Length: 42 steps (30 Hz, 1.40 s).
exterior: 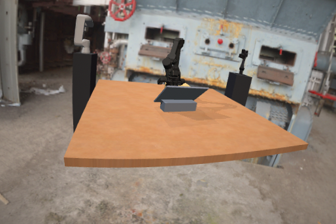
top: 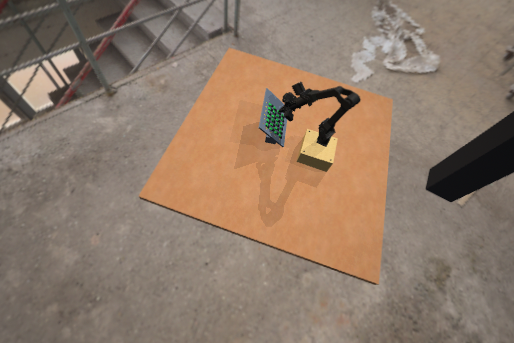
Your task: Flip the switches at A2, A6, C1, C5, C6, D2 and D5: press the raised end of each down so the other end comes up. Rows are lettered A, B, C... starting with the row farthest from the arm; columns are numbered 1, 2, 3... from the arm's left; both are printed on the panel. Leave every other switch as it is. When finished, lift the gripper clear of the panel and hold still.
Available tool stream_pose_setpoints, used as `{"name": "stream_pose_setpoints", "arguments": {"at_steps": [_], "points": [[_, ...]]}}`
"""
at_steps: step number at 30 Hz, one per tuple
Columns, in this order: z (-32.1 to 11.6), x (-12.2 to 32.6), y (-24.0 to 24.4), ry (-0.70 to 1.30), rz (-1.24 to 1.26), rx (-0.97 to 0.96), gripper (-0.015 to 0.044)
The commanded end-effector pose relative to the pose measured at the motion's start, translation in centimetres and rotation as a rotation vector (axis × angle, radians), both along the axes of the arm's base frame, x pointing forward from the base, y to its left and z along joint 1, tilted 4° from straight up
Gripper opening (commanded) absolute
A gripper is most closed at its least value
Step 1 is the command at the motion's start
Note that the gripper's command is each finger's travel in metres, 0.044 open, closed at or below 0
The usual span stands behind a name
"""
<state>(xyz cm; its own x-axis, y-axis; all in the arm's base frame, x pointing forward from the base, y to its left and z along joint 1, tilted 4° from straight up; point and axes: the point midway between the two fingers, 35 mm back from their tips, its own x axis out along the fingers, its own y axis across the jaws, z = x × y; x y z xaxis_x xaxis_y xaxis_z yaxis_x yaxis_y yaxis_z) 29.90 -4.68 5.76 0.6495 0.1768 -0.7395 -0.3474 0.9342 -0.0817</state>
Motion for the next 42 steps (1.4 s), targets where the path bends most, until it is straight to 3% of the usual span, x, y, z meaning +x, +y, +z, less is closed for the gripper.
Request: {"name": "stream_pose_setpoints", "arguments": {"at_steps": [1,33,42], "points": [[-0.1,0.0,0.0,0.001,-0.004,0.0,0.0],[-0.4,0.3,0.1,0.001,-0.004,0.0,0.0],[4.2,-4.1,-1.2,-0.021,-0.002,0.007,0.0]]}}
